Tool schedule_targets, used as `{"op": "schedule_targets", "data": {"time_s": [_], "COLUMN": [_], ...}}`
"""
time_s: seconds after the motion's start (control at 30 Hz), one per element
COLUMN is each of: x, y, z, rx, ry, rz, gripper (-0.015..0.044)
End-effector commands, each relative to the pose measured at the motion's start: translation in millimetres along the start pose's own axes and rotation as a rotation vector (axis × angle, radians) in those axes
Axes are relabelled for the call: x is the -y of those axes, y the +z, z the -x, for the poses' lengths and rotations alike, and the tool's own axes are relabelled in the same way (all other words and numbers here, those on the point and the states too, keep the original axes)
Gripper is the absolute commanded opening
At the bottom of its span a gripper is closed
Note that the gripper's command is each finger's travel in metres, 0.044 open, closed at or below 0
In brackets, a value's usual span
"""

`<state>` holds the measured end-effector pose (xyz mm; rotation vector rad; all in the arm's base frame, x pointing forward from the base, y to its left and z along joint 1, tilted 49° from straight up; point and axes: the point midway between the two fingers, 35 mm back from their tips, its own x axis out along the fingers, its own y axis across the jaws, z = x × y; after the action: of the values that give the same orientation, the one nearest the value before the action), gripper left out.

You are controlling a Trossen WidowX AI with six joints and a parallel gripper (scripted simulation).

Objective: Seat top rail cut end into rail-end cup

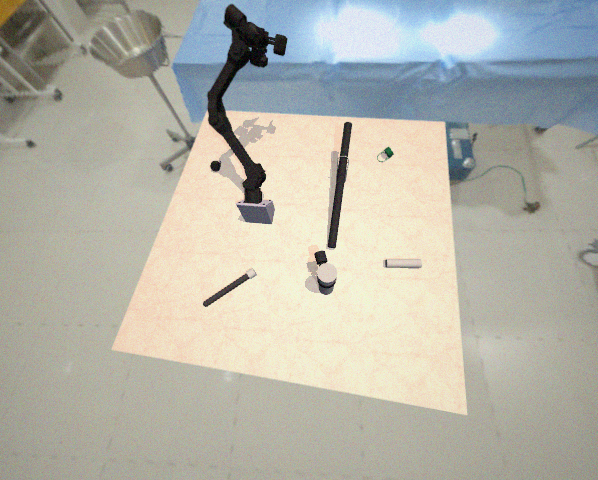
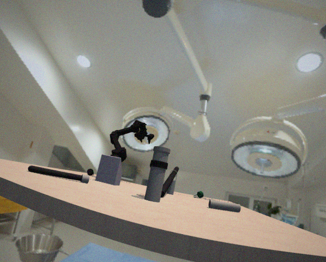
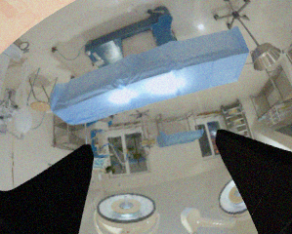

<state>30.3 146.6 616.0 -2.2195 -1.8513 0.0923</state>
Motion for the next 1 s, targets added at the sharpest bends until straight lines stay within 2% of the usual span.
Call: {"op": "schedule_targets", "data": {"time_s": [0.0, 0.03, 0.2, 0.33, 0.63, 0.7, 0.97], "x": [-3, -11, -91, -135, -266, -275, -373], "y": [-1, -2, -13, -9, 22, 25, 80], "z": [0, 0, 3, 9, 44, 47, 101], "rx": [-0.003, -0.014, -0.105, -0.15, -0.321, -0.376, -0.594], "ry": [0.004, 0.017, 0.132, 0.19, 0.366, 0.387, 0.517], "rz": [-0.008, -0.034, -0.302, -0.497, -1.1, -1.183, -1.713], "gripper": [0.0426, 0.044, 0.044, 0.044, 0.044, 0.044, 0.044]}}
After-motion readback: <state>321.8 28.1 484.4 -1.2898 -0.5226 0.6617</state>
